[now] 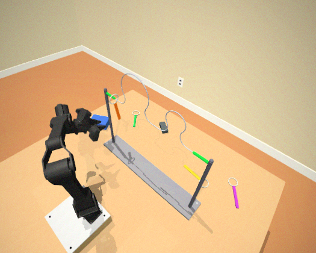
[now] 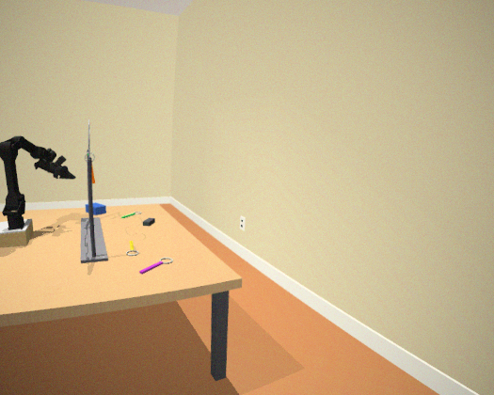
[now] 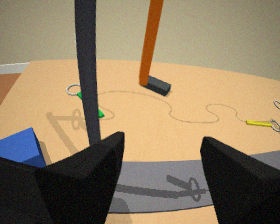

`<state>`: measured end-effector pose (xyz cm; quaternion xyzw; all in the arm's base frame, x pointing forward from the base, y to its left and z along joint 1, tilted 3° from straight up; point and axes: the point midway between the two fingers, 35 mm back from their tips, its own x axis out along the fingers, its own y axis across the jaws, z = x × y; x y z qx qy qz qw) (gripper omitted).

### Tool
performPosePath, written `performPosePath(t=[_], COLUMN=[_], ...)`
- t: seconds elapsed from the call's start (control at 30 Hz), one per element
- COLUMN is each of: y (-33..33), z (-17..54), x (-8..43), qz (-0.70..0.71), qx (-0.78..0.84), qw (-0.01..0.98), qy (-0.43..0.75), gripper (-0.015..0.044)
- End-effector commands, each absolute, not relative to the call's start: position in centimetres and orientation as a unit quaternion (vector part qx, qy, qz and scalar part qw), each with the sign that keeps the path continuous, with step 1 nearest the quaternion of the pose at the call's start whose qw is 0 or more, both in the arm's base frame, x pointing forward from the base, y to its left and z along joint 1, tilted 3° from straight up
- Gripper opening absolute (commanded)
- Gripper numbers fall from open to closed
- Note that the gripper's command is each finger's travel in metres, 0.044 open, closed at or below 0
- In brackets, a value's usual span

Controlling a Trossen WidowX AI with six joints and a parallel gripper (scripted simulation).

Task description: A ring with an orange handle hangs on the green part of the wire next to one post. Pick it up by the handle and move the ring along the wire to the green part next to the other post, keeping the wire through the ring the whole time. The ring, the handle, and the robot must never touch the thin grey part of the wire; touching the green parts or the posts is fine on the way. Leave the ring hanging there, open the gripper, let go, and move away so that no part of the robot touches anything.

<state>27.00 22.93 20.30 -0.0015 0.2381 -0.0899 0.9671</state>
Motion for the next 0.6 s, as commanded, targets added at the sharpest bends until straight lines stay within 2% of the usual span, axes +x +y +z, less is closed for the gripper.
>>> performPosePath(t=[0.0,0.17,0.57], y=[23.74,23.75,23.75], z=[22.25,22.36,22.36], x=[23.91,23.74,23.74], qz=[-0.083,-0.083,-0.083], qx=[0.004,0.004,0.004], qw=[0.969,0.969,0.969], qy=[0.233,0.233,0.233], gripper=[0.0317,0.044,0.044])
